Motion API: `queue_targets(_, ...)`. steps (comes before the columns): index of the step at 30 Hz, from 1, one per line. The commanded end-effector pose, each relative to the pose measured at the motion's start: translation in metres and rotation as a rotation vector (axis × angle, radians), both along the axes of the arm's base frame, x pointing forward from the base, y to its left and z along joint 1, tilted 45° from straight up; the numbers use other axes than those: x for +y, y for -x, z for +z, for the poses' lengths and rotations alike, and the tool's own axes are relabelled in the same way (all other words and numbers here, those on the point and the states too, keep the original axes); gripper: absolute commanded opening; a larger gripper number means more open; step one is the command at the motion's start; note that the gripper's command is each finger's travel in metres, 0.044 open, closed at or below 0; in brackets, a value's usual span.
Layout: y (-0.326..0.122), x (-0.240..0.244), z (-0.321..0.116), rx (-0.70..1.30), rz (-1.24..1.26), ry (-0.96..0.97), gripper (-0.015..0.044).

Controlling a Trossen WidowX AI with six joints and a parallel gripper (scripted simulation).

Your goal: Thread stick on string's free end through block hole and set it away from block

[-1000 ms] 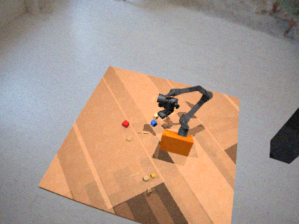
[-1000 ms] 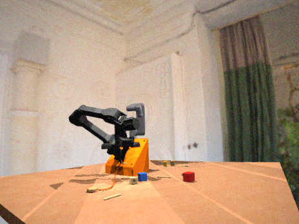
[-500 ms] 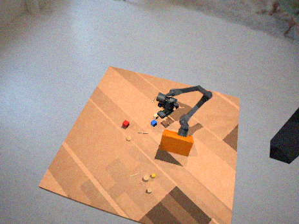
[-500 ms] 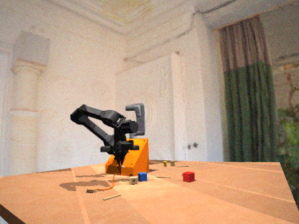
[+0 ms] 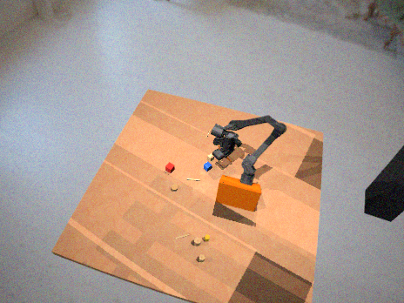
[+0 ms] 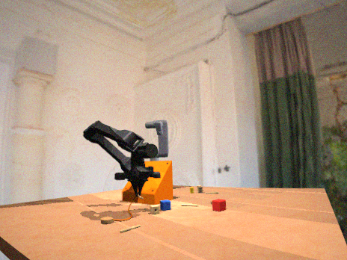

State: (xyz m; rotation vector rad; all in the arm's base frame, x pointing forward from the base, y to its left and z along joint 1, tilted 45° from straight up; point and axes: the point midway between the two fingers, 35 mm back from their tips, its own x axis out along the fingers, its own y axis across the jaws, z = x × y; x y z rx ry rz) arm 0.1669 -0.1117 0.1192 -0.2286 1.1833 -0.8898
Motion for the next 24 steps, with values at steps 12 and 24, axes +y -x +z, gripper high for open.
queue_targets(12,0.012,0.006,-0.006,0.004,0.003,-0.009,0.0)
queue_targets(24,0.025,0.011,-0.012,0.006,0.003,-0.011,0.0)
